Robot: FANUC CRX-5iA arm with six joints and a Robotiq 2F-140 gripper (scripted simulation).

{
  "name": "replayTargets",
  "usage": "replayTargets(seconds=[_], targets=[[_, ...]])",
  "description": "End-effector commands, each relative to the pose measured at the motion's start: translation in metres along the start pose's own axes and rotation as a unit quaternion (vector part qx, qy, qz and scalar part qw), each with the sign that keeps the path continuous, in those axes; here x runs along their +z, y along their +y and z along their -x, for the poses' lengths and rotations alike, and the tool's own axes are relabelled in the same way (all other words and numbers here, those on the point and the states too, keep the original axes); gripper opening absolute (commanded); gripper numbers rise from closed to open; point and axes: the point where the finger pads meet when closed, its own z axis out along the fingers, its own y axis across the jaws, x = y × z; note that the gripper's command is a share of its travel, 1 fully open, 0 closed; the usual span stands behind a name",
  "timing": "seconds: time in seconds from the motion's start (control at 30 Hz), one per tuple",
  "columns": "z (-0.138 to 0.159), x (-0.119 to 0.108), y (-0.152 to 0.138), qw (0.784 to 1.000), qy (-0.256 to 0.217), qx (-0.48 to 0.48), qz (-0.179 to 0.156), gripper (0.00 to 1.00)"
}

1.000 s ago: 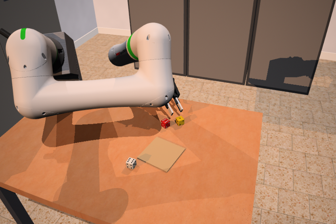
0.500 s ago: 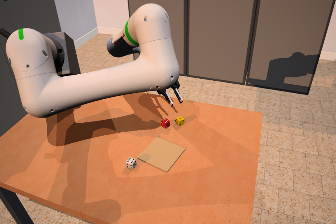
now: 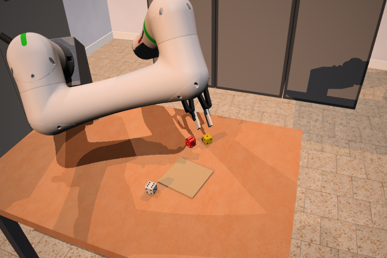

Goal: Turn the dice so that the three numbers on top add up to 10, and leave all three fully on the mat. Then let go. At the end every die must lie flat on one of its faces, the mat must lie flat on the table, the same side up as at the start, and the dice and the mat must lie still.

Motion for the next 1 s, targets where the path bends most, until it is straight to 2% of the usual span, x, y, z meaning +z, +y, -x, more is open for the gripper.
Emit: replayTargets(seconds=[0.0,0.03,0.07,0.2,0.37,0.43,0.47,0.5,0.57,0.67,0.8,0.9,0.93,0.97], targets=[[0.009,0.019,-0.005,0.996,0.080,-0.017,-0.029,0.28],[0.009,0.019,-0.005,0.996,0.081,-0.017,-0.029,0.28],[0.012,0.023,-0.007,0.993,0.111,-0.021,-0.034,0.28],[0.016,0.027,-0.009,0.985,0.167,-0.026,-0.038,0.28],[0.023,0.025,-0.009,0.966,0.255,-0.028,-0.029,0.28],[0.023,0.025,-0.009,0.966,0.255,-0.028,-0.029,0.28],[0.027,0.021,-0.008,0.955,0.294,-0.026,-0.018,0.28],[0.029,0.019,-0.007,0.949,0.313,-0.025,-0.011,0.28],[0.031,0.016,-0.005,0.944,0.330,-0.023,-0.004,0.28],[0.040,0.005,0.000,0.925,0.380,-0.017,0.021,0.28],[0.051,-0.008,0.007,0.903,0.426,-0.008,0.054,0.28],[0.053,-0.010,0.008,0.899,0.433,-0.006,0.060,0.28],[0.053,-0.010,0.008,0.899,0.433,-0.006,0.060,1.00],[0.053,-0.010,0.008,0.899,0.433,-0.006,0.060,1.00]])
